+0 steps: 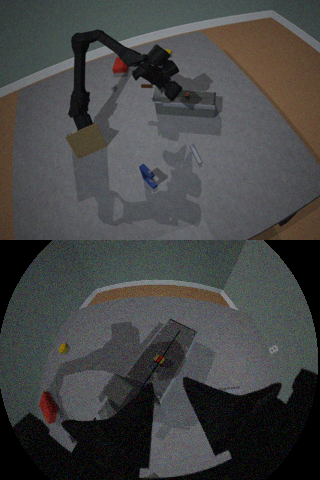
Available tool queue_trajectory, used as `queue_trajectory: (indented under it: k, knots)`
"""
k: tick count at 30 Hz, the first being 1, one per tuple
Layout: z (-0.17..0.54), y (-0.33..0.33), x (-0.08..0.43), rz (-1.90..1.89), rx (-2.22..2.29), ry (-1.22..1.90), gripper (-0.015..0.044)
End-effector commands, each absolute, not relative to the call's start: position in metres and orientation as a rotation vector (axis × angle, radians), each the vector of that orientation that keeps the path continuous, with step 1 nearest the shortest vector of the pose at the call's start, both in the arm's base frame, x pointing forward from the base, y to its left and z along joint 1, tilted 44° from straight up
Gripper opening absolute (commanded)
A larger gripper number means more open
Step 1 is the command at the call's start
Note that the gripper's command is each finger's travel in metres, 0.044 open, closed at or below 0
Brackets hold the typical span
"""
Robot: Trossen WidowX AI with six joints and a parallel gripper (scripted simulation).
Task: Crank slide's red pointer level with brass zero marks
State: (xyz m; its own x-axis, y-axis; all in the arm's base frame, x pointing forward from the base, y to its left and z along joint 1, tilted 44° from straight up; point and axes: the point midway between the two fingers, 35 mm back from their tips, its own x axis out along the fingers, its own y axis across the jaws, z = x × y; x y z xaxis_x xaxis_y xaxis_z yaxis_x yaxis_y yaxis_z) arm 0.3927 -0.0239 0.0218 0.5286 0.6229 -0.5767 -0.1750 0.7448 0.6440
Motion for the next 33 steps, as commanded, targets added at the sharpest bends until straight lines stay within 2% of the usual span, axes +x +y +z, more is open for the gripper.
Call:
queue_trajectory:
  k: [1,4,22,33]
  knots:
    - [0.0218,-0.0239,0.3927,0.508,0.562,0.895,0.0072]
    - [0.0218,-0.0239,0.3927,0.508,0.562,0.895,0.0000]
    - [0.0218,-0.0238,0.3927,0.508,0.563,0.895,0.0000]
    - [0.0218,-0.0238,0.3927,0.508,0.563,0.895,0.0289]
